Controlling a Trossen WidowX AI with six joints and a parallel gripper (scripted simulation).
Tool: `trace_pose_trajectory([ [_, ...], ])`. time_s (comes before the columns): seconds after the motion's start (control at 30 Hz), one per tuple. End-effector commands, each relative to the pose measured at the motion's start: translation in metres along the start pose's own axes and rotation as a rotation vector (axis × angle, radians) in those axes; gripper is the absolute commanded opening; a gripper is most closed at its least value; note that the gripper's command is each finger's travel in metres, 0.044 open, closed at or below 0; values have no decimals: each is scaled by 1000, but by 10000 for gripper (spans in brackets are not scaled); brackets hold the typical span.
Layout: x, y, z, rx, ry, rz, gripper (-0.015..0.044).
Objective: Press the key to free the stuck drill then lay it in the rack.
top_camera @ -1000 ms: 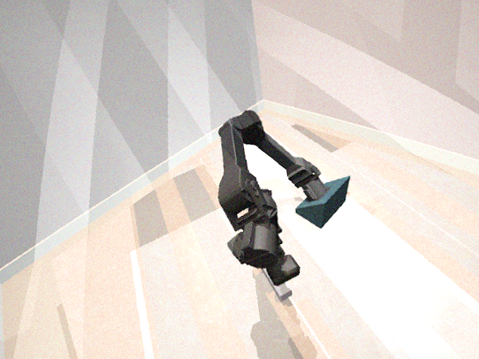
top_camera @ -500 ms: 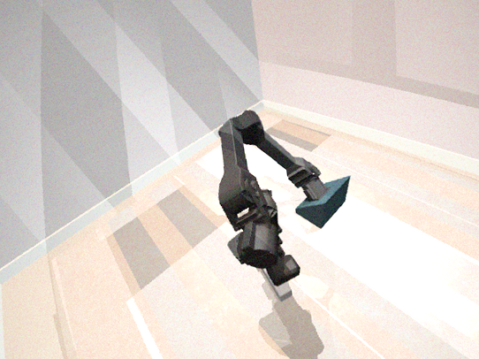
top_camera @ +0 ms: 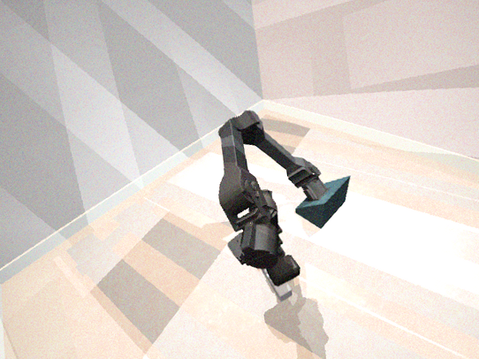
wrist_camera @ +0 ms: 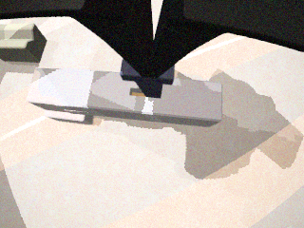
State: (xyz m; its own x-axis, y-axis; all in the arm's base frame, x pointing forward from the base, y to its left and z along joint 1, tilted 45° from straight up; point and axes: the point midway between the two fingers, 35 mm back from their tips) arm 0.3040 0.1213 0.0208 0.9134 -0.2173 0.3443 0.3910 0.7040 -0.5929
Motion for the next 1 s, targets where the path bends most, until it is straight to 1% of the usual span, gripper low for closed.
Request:
trace_pose_trajectory([
  [0.0, -8, 0, -25, -46, 46, 13, 0],
  [0.83, -8, 0, -29, -46, 46, 13, 0],
  [0.97, -4, 3, -12, -45, 46, 14, 105],
])
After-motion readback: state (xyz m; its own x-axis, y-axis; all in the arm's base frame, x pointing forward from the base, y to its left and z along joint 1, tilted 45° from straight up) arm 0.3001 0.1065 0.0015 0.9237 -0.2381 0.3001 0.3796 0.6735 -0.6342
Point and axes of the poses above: the point midway between the two fingers, 35 mm back from their tips, its own z axis back along the fingers, its own y axis across the jaws, x = y × z, and after that the axes turned 7 degrees about -z, right-handed
